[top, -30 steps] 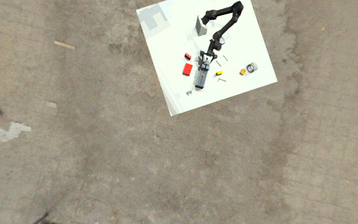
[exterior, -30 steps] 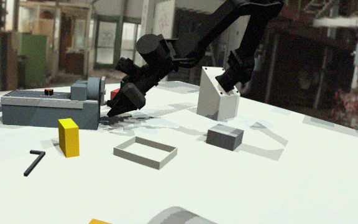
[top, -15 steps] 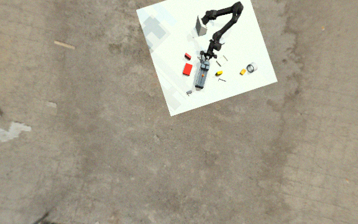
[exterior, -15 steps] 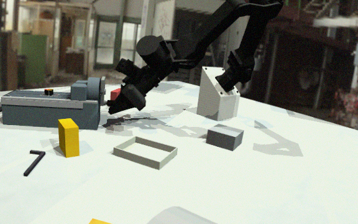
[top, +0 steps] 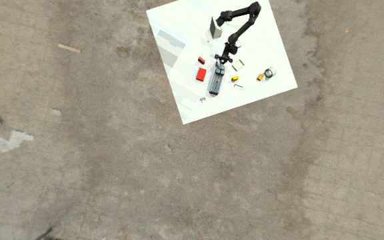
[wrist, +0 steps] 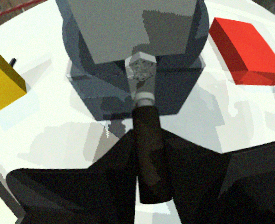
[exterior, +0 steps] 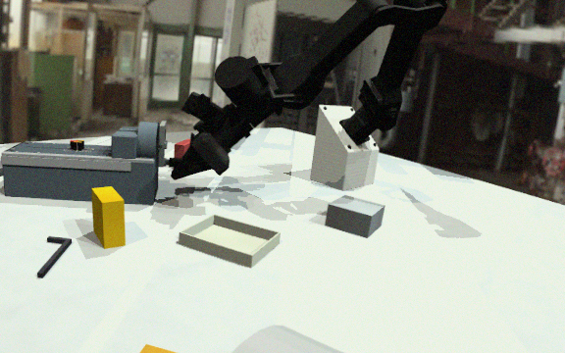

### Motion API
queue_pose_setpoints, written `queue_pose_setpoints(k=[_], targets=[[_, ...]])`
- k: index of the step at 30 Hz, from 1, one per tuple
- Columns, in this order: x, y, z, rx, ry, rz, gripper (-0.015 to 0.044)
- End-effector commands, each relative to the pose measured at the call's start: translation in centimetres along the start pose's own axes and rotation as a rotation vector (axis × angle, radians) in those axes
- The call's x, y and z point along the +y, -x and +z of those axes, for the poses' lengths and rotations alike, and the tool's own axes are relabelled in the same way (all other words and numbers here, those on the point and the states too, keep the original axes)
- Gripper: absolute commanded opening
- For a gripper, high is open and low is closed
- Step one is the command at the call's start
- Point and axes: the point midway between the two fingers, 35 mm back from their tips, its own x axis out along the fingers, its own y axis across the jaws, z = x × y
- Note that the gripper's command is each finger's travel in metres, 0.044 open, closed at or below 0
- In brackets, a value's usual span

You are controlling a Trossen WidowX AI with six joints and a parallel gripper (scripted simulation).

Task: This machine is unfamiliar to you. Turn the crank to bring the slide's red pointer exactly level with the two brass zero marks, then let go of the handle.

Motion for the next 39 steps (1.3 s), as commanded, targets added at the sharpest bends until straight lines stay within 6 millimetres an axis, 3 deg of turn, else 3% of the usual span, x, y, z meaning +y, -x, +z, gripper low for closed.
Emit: queue_pose_setpoints(k=[1,39], targets=[[0.83,-0.04,-0.04,0.002,-0.002,0.007,0.0000],[1.27,0.02,0.06,0.002,-0.003,0.007,0.0000]])
